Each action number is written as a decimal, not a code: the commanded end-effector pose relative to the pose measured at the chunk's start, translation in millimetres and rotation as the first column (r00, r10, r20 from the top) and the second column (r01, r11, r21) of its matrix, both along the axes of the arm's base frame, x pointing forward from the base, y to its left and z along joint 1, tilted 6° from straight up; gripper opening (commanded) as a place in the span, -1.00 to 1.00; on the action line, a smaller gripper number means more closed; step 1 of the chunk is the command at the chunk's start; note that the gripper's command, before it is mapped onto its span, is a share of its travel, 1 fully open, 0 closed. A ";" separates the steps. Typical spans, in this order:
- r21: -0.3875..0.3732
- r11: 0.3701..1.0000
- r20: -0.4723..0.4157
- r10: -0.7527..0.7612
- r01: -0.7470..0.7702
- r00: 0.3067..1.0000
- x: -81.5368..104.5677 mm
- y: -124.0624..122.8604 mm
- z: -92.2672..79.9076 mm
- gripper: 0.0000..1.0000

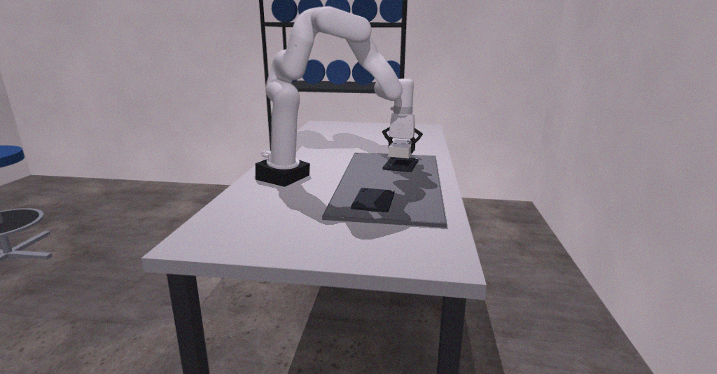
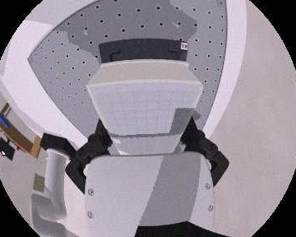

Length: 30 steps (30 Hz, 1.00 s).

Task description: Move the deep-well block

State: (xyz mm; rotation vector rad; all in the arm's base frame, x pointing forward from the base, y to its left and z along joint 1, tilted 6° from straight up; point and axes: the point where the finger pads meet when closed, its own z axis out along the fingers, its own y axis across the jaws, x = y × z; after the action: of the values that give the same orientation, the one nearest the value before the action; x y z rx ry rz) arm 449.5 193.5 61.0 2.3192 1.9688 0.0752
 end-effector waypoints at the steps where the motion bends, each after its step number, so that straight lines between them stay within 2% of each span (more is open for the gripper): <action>1: 0.002 1.000 0.004 0.000 0.000 1.000 0.4 1.2 9.4 -1.00; 30: 0.002 1.000 0.004 0.000 0.000 1.000 -3.6 2.8 48.3 -1.00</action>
State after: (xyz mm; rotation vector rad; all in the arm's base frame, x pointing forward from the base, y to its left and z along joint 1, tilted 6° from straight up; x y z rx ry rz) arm 444.8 195.2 103.9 2.3193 1.9689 0.0742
